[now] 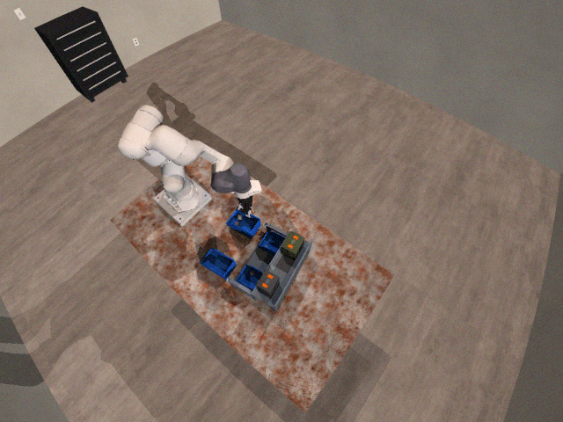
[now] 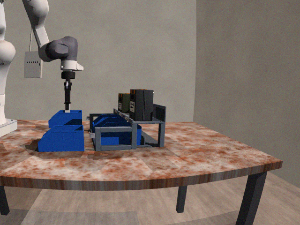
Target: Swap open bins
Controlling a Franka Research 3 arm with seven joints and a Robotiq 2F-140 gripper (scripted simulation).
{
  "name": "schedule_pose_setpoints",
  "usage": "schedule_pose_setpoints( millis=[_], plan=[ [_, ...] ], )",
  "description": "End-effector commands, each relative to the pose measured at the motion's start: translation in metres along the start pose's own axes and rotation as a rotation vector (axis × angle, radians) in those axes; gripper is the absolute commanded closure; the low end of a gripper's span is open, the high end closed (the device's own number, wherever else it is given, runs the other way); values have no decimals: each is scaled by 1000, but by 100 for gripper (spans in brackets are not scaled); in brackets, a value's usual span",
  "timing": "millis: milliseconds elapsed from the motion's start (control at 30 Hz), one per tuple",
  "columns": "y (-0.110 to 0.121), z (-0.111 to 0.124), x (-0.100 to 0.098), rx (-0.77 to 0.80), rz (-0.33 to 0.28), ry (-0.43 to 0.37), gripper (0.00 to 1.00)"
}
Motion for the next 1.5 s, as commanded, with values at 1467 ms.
schedule_pose_setpoints(
  millis=[1467],
  plan=[
    [134, 12, 1, 3, 2, 4, 100]
  ],
)
Point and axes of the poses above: the point where the finger pads meet when closed, its own x axis out along the fingers, its own y axis across the jaws, z = x × y, the point moved 7 cm from there along -x, back along the fingers, and after that the axes turned 3 degrees about -x, right-handed, at the moved point
